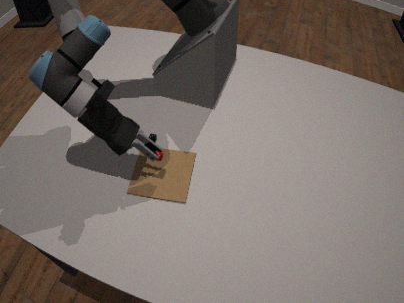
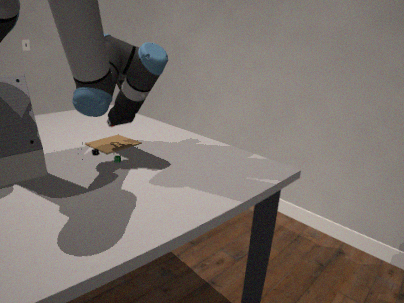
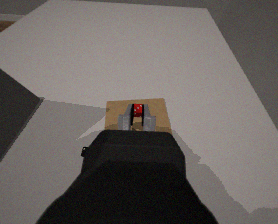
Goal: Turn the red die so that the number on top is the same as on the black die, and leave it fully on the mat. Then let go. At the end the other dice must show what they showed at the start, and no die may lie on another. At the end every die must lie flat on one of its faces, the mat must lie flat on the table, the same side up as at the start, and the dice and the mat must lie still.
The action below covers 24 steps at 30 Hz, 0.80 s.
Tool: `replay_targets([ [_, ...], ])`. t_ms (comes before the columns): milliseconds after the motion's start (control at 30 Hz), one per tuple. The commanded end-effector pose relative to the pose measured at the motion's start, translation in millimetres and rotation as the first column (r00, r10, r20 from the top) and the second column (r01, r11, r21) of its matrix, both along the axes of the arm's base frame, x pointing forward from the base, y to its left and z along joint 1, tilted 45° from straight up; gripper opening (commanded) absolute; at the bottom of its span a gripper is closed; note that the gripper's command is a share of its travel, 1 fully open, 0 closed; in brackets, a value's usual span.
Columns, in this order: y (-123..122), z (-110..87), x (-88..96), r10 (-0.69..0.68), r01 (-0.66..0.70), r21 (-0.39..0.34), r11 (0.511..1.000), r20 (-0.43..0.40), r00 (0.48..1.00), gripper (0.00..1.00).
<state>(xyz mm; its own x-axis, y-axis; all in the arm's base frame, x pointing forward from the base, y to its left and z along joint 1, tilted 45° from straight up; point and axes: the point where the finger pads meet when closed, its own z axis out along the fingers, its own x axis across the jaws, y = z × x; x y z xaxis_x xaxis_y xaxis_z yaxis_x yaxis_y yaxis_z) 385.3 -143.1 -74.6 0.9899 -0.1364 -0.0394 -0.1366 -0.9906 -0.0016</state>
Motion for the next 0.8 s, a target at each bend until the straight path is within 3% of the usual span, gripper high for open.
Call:
replay_targets([
  [0,-5,-5.0,-0.6,0.000,0.000,0.000,1.000,0.001,1.000,0.34],
  [767,-28,-28.0,-4.6,0.000,0.000,0.000,1.000,0.001,1.000,0.34],
])
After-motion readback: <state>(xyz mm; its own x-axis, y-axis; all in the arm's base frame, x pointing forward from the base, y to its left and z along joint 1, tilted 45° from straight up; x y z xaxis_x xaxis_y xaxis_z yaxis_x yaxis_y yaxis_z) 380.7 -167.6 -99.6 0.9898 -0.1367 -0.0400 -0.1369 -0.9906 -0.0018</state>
